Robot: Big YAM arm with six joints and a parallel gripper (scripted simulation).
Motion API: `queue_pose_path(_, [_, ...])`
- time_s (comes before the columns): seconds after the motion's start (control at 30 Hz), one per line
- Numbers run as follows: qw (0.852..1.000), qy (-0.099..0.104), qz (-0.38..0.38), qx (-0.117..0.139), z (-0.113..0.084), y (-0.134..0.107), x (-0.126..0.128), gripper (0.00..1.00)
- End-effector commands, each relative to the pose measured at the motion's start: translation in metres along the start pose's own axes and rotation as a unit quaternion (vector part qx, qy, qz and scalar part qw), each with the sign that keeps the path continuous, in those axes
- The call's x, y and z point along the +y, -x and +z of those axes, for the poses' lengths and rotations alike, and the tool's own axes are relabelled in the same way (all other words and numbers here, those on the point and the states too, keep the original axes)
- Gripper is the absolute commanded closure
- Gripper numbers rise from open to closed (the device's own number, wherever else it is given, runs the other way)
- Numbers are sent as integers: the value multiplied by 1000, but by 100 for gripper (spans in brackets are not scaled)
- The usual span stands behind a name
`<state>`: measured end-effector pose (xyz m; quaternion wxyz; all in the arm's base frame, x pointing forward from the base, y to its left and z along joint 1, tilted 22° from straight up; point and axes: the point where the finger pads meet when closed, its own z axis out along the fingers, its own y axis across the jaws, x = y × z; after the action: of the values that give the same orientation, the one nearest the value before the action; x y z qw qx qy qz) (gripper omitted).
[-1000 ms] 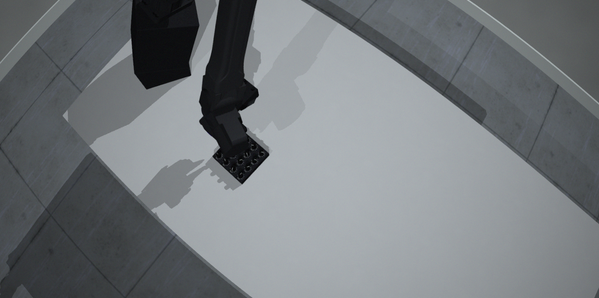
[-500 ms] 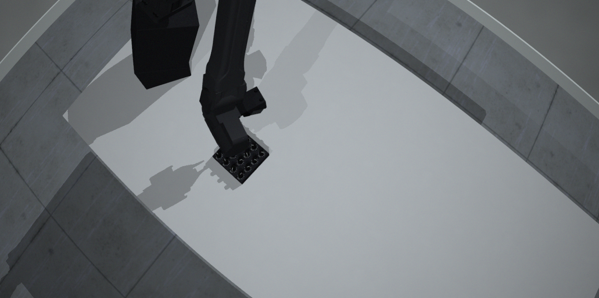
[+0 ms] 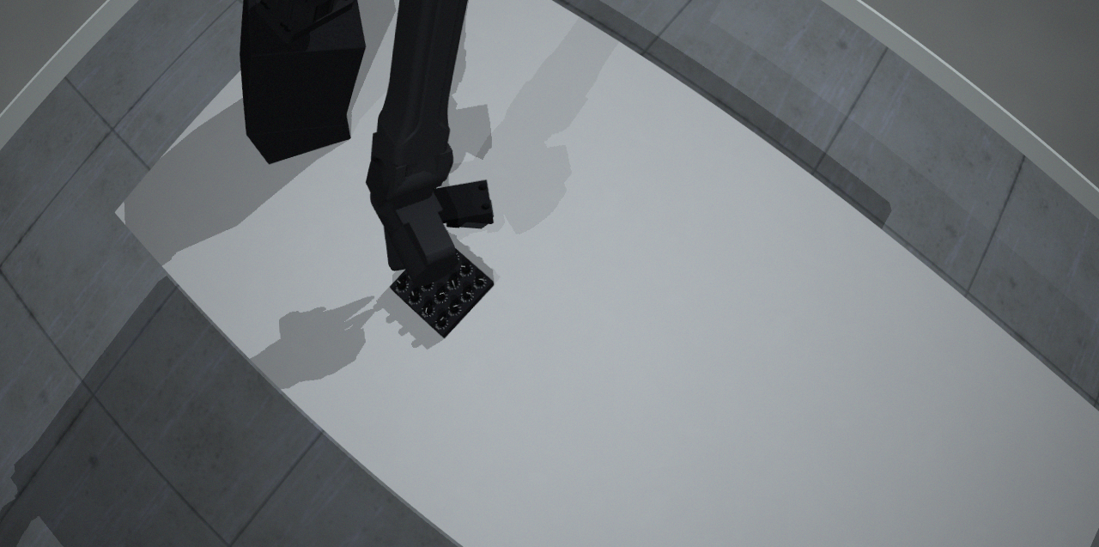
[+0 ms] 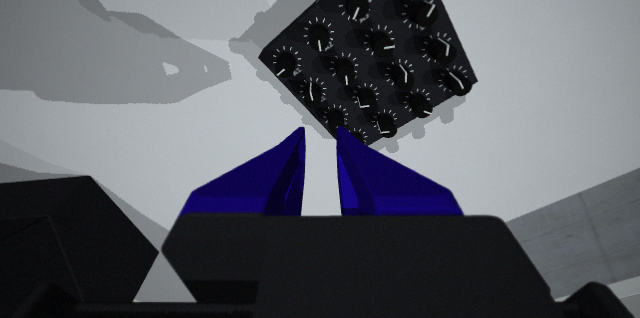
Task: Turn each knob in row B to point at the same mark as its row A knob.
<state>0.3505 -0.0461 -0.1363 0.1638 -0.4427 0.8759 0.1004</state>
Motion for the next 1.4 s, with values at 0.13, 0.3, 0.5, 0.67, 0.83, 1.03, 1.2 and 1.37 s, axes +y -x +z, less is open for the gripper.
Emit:
queue_pose_path(0.13, [992,-6,126,-3,-10,-1,-2,82])
queue_pose_path(0.3, [983,-2,184,-2,-9,-2,1,82])
queue_pose_path(0.5, [969,0,249,-1,-9,-2,2,82])
queue_pose_path(0.67, [952,-6,306,-5,-14,0,-1,82])
queue_pose_path(0.83, [932,-2,363,-1,-14,-1,2,82])
queue_pose_path(1.03, [906,-1,423,-1,-15,-1,2,82])
queue_pose_path(1.2, [887,1,463,1,-13,-2,4,82])
queue_pose_path(1.37, [885,2,465,3,-12,-3,5,82])
